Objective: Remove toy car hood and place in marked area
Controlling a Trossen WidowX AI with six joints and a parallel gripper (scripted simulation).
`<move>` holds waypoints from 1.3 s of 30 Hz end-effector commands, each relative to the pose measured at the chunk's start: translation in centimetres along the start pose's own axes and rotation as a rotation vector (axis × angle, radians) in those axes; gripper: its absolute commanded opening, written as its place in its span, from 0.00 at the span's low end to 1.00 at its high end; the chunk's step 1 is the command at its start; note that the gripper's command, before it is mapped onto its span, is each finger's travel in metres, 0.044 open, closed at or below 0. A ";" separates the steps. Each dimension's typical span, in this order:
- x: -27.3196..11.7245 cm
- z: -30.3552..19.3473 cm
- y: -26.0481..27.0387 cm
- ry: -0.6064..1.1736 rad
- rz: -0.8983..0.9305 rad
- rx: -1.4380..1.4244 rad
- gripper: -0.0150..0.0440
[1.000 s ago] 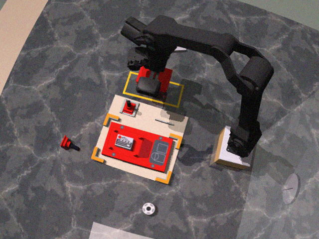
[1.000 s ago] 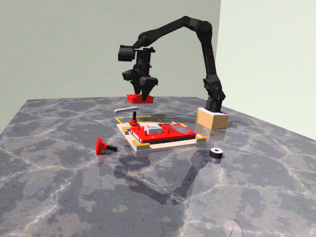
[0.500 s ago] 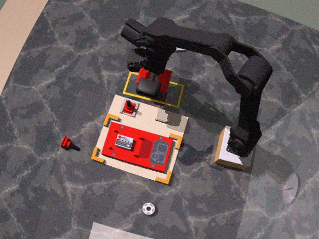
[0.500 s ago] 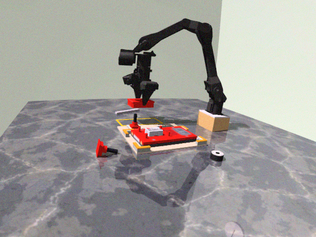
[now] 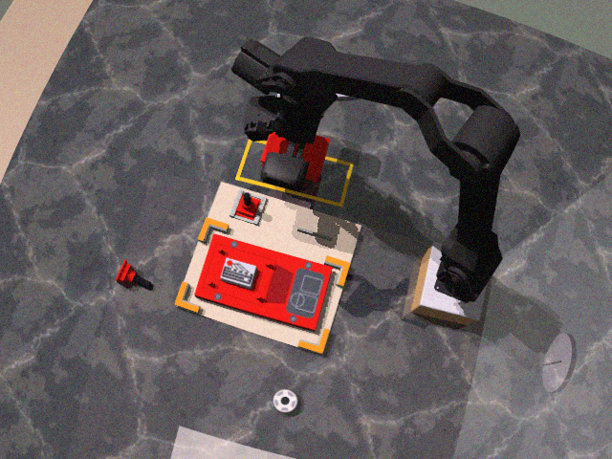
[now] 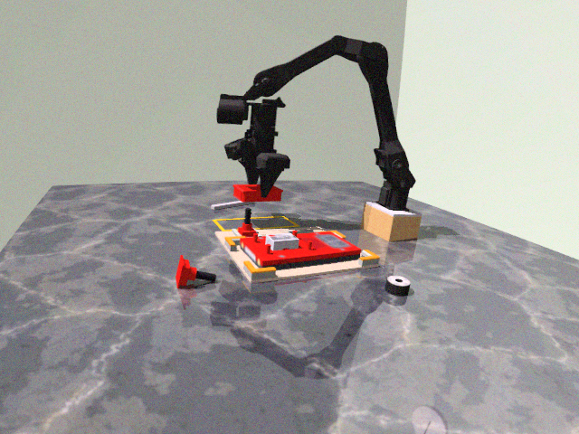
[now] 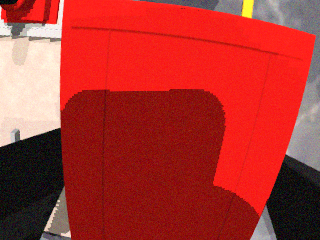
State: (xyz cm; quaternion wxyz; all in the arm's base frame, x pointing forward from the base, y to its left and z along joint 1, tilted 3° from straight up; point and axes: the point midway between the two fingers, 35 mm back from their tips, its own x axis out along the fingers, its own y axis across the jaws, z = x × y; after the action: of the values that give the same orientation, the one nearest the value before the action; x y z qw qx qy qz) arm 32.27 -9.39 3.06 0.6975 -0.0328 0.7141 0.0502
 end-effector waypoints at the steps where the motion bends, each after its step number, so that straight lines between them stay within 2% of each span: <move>1: 0.2 0.0 -0.1 -0.001 -0.006 -0.003 0.25; 39: 2.5 -0.1 -0.1 -0.001 -0.005 -0.003 0.25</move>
State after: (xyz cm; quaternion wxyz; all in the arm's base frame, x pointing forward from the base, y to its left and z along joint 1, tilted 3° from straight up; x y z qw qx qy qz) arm 32.15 -9.33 0.79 0.6974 -0.0330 0.7142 0.0504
